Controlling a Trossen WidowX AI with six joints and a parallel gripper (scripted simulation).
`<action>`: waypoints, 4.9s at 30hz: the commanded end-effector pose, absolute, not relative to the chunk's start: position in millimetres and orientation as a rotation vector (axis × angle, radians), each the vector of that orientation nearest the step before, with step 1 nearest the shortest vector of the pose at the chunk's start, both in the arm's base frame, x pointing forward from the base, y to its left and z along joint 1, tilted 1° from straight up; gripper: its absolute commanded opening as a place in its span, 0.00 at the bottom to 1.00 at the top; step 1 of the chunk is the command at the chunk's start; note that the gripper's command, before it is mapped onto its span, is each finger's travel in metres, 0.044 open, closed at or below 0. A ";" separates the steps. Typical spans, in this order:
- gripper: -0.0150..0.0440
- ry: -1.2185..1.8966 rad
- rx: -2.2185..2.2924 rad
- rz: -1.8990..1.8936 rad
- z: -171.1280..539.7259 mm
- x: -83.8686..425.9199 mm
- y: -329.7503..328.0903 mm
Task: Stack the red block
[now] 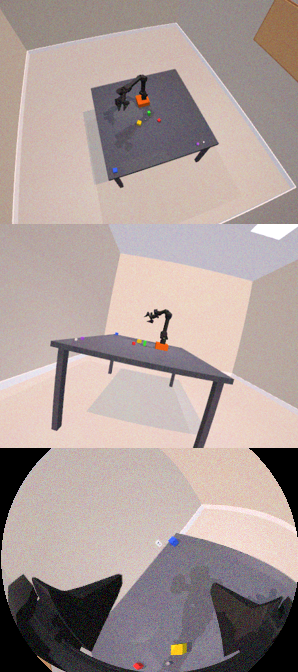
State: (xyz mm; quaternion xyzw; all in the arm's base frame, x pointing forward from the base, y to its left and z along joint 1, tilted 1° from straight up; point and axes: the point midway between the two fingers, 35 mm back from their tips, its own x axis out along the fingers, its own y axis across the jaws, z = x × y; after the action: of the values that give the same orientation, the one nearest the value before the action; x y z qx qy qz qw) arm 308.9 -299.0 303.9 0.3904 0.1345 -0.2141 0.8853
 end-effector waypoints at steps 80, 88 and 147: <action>1.00 1.517 -0.345 0.379 13.1 340.7 122.8; 1.00 1.517 -0.345 0.379 0.3 341.3 123.3; 0.25 1.517 -0.345 0.379 -7.0 341.2 123.8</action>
State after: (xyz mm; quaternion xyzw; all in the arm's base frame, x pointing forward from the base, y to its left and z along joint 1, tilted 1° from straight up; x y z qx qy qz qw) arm 338.6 123.5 -19.2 -0.1524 0.6846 0.1704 0.6921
